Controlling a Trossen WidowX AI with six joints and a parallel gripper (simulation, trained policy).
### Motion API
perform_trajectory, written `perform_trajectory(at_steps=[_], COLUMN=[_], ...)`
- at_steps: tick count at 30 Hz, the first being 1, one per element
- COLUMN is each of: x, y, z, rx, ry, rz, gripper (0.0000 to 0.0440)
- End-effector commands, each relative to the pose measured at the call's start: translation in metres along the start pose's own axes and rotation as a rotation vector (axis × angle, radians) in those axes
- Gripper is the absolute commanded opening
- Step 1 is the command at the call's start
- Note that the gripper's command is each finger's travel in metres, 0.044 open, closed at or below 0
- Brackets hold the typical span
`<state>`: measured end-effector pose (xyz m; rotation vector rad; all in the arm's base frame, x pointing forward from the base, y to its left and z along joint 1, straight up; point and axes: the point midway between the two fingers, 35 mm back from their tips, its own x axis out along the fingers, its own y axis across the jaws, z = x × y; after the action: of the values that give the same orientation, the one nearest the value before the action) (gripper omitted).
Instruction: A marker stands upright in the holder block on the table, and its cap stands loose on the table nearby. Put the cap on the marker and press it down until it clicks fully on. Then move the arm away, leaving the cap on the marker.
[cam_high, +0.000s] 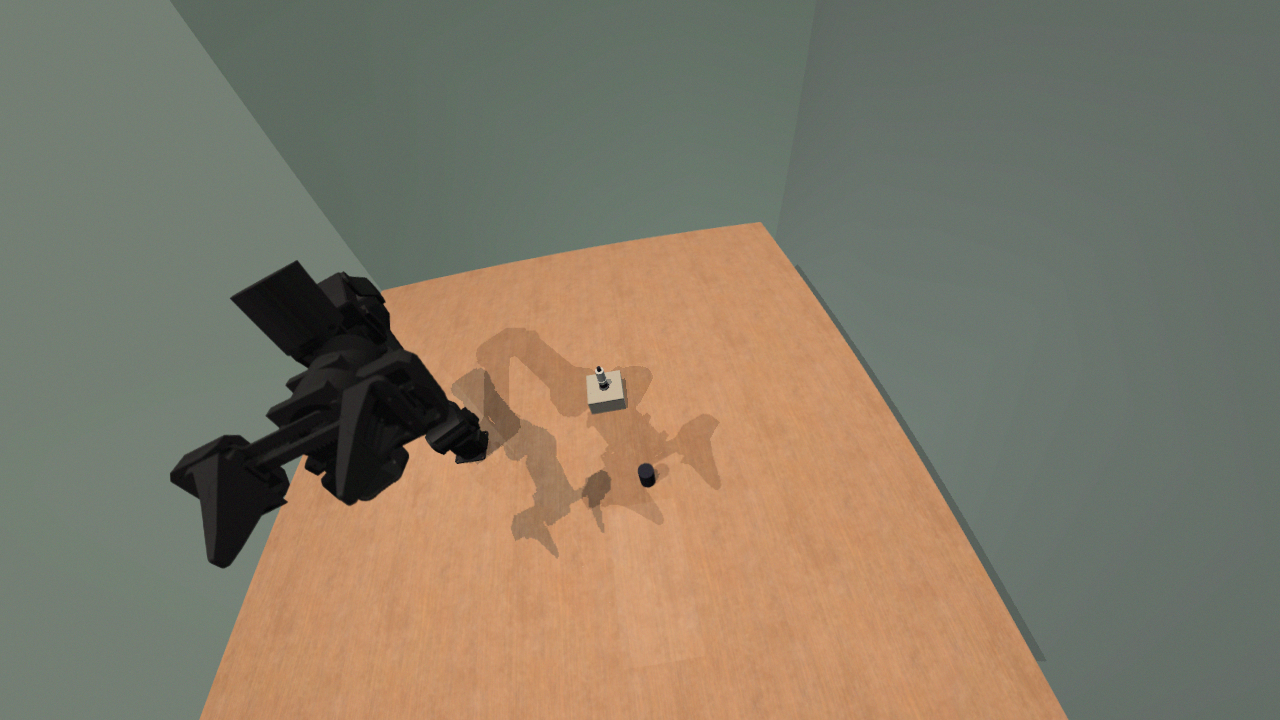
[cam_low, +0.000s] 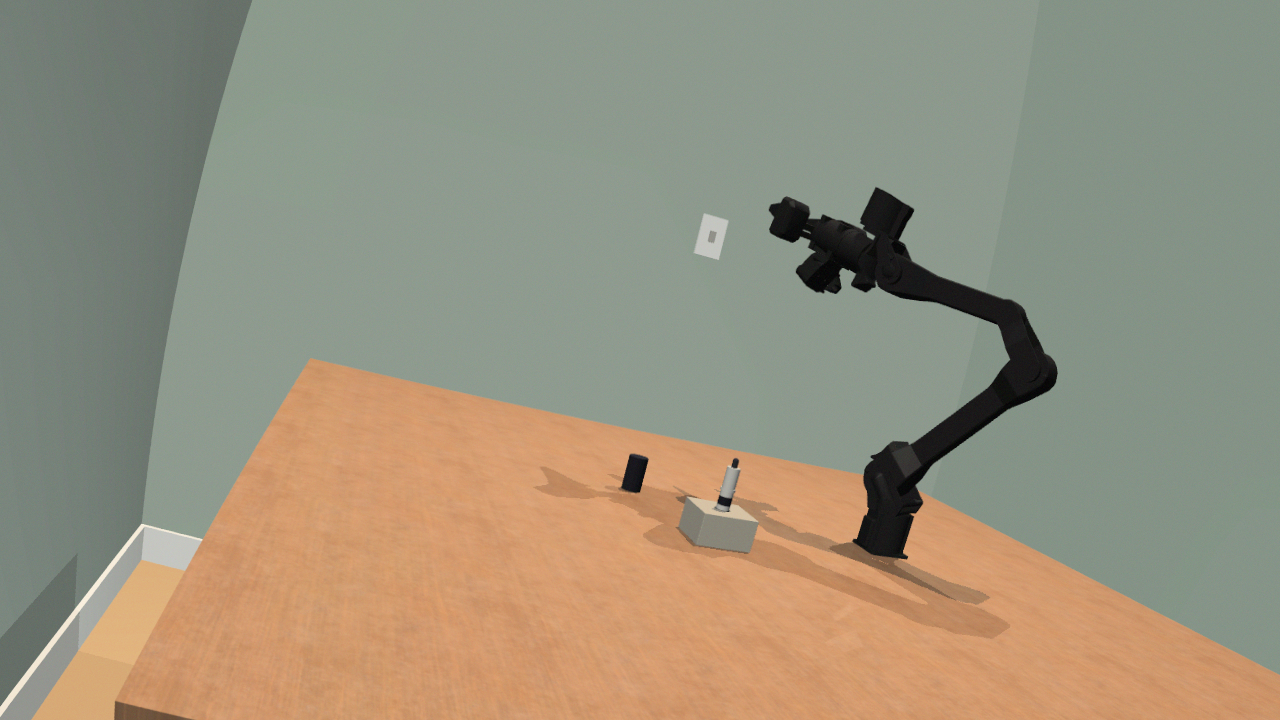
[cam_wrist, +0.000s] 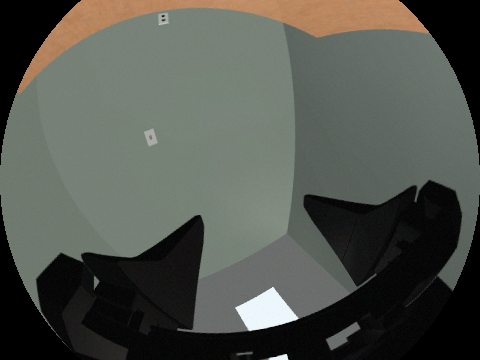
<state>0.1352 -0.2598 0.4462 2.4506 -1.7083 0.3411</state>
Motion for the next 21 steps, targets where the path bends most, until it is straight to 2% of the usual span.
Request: perform_trajectory(at_steps=[1,5,7,21], x=[0.001,0.003,0.004,0.009], y=[-0.001,-0.006,-0.009,-0.028], z=[0.002,0.009,0.012,0.036], rx=[0.002,0.01,0.014,-0.002], ry=[-0.01,-0.055,-0.078,-0.244], rz=[-0.003,-0.019,-0.027,-0.081], gripper=[0.0375,0.0275,0.0245,0.0279])
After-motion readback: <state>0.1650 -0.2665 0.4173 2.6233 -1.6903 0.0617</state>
